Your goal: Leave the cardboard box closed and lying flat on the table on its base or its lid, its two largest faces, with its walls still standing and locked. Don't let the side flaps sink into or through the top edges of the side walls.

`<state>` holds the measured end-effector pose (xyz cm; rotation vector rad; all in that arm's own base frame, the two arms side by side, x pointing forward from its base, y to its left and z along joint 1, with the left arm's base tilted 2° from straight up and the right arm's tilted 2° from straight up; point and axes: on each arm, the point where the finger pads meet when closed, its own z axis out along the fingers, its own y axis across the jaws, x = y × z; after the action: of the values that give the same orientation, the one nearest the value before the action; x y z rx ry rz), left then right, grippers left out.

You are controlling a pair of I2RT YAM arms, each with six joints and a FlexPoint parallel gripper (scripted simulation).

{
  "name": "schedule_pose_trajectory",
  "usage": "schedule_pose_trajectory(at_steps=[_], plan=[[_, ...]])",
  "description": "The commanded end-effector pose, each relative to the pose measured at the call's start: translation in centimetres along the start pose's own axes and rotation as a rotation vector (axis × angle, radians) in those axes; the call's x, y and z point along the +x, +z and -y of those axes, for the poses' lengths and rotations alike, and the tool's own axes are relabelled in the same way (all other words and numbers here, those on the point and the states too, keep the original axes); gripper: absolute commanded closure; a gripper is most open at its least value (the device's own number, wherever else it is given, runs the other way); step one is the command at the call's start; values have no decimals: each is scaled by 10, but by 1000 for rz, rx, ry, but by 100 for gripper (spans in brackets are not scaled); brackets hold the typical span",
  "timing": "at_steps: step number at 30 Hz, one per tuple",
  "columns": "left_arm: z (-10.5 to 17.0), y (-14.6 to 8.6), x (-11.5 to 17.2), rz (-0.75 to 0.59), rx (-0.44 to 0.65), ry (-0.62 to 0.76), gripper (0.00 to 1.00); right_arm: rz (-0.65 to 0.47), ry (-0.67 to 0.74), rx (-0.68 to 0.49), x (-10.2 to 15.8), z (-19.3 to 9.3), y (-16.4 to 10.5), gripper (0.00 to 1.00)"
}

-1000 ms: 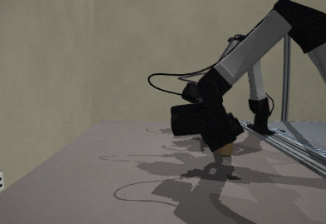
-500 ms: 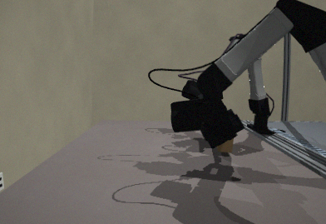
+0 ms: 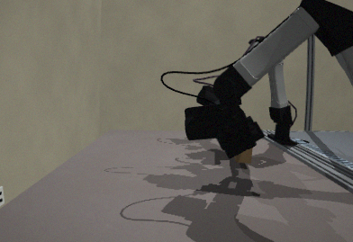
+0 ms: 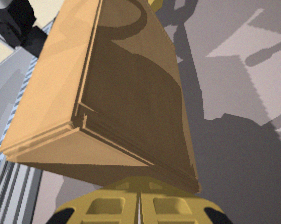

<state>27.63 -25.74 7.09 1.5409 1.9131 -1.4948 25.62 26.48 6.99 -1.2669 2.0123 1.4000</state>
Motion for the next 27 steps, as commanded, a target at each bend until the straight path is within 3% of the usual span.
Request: schedule_pose_trajectory(at_steps=[1, 27], plan=[[9, -4, -32, 39, -6, 89, 100, 31, -88, 1, -25, -7, -2, 100], [12, 0, -20, 32, -5, 79, 100, 16, -88, 12, -13, -7, 0, 100]])
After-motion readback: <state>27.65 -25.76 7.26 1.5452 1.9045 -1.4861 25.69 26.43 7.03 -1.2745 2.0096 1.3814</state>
